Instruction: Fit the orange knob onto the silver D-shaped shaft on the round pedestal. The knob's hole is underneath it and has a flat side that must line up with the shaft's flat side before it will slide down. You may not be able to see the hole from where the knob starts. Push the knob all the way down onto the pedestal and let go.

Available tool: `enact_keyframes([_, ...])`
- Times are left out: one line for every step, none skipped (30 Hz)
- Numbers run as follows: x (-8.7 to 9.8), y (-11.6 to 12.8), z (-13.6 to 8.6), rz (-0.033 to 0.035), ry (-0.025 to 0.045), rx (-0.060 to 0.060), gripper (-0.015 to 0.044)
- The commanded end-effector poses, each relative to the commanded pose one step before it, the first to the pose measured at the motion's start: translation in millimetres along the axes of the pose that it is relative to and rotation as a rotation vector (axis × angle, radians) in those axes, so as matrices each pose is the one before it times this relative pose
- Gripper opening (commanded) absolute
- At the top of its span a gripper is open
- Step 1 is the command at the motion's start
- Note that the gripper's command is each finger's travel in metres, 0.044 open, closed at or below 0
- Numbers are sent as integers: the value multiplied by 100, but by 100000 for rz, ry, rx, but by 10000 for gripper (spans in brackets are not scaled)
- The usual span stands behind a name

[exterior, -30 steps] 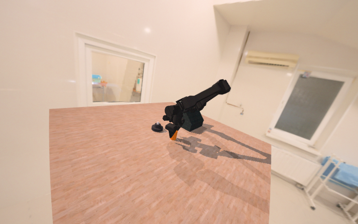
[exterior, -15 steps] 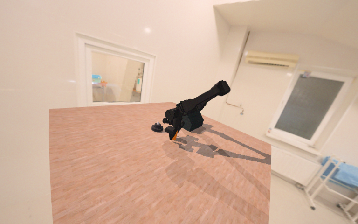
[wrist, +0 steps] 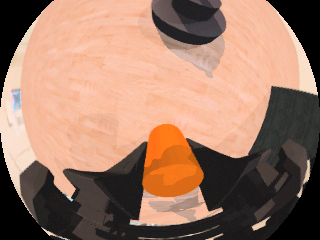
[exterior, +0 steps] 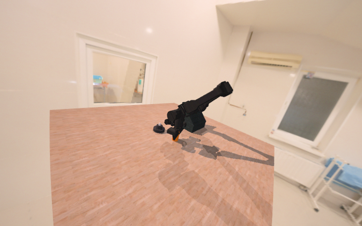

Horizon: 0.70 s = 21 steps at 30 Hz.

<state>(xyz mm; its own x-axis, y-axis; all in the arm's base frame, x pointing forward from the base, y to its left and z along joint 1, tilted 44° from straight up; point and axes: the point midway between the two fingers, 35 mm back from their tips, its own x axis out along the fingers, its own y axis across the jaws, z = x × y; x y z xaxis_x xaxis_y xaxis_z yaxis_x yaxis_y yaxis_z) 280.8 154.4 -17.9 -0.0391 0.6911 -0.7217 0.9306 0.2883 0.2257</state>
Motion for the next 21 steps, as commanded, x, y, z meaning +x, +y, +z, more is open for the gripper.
enact_keyframes([-388,92,67,19,-35,417,33])
enact_keyframes([-279,61,56,-15,-115,-4,6])
enact_keyframes([-281,58,54,-16,-110,-4,0])
enact_keyframes([-282,55,52,-16,-105,-3,0])
enact_keyframes([-284,52,50,-17,-100,-3,0])
enact_keyframes([-286,49,48,-17,-95,-2,0])
enact_keyframes([-288,46,46,-17,-90,-2,0])
enact_keyframes([-289,43,44,-17,-85,-2,0])
enact_keyframes([-291,37,48,-18,-84,-1,0])
enact_keyframes([-293,34,46,-18,-79,0,0])
enact_keyframes([-295,31,44,-18,-74,0,0])
enact_keyframes([-296,28,41,-18,-68,0,0])
enact_keyframes([-298,25,39,-17,-63,1,0])
enact_keyframes([-299,22,37,-17,-58,1,0])
enact_keyframes([-300,19,34,-17,-53,1,0])
enact_keyframes([-302,16,32,-16,-47,1,0])
enact_keyframes([-303,13,30,-16,-42,1,0])
enact_keyframes([-304,10,27,-15,-37,2,0])
enact_keyframes([-301,24,35,-13,-32,1,0])
enact_keyframes([-303,21,33,-13,-27,1,0])
enact_keyframes([-304,18,30,-12,-22,1,0])
